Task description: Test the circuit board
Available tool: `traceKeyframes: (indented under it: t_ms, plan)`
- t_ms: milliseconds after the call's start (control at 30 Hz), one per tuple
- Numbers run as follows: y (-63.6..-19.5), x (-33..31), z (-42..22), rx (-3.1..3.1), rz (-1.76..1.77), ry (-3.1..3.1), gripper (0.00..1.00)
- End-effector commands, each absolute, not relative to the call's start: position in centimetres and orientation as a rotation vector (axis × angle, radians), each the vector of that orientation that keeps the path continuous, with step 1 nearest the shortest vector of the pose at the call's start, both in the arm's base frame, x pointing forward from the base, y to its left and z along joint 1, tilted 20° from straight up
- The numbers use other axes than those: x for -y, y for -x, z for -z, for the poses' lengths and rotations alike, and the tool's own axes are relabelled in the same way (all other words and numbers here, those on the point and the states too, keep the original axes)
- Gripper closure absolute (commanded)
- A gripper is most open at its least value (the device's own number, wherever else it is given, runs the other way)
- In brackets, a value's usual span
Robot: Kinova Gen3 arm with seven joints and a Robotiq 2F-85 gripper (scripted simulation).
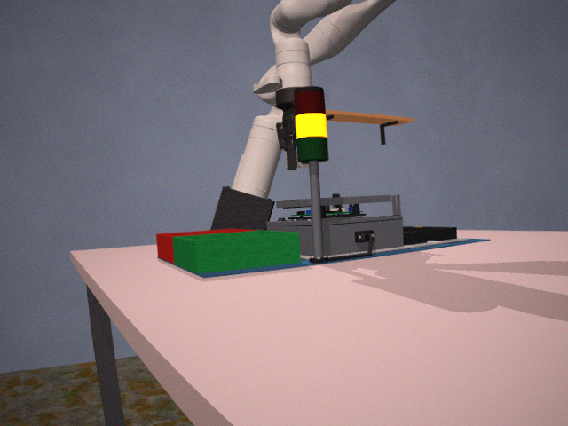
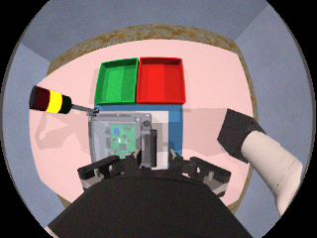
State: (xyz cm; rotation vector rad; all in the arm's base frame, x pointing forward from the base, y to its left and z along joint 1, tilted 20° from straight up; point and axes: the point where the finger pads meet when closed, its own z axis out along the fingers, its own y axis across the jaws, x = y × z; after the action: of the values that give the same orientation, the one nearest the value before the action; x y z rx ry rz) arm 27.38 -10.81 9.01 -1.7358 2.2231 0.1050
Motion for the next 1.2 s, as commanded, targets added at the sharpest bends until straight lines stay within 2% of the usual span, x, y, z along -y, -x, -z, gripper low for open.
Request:
traceKeyframes:
  t_ms: [0,333,367,1167]
  plan:
    - [-27.8,10.76,-9.87,-2.208,-0.097,1.736,0.5]
    - [-27.68,10.86,-10.31,-2.208,-0.098,1.736,0.5]
    - [-27.67,10.85,-10.31,-2.208,-0.098,1.736,0.0]
    - [-27.67,10.85,-10.31,-2.208,-0.098,1.736,0.0]
